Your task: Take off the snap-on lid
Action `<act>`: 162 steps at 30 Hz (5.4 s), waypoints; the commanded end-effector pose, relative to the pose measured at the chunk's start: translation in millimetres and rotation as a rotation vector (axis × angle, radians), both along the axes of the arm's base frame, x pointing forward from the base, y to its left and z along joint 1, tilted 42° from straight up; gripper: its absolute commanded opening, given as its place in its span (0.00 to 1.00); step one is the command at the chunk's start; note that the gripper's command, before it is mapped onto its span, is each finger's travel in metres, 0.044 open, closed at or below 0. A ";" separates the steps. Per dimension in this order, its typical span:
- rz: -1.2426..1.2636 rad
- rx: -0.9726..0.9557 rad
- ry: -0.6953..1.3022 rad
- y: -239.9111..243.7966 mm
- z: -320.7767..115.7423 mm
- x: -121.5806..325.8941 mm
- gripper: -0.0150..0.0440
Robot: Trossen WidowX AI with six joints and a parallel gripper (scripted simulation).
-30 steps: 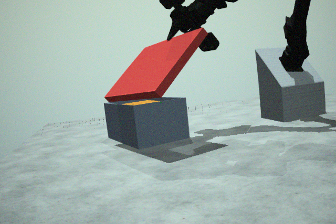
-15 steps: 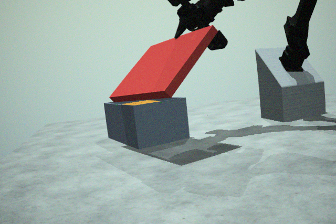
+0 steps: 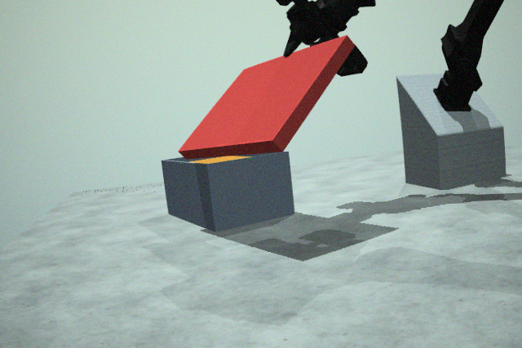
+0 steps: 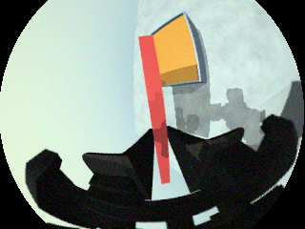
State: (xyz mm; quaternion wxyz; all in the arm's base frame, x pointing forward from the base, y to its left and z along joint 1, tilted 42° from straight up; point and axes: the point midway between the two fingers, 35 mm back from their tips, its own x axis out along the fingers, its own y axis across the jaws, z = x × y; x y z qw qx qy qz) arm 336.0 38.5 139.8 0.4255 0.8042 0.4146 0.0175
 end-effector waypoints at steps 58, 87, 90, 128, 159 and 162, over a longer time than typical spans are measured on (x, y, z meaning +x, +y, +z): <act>-0.010 0.004 0.003 77.5 76.9 -57.5 0.25; -0.010 0.007 0.002 112.9 112.2 -83.5 0.25; -0.010 0.007 0.002 112.9 112.2 -83.5 0.25; -0.010 0.009 0.001 132.9 84.3 -86.4 0.25; -0.010 0.011 0.002 149.5 66.1 -88.2 0.25; -0.010 0.011 0.002 151.1 64.4 -88.4 0.25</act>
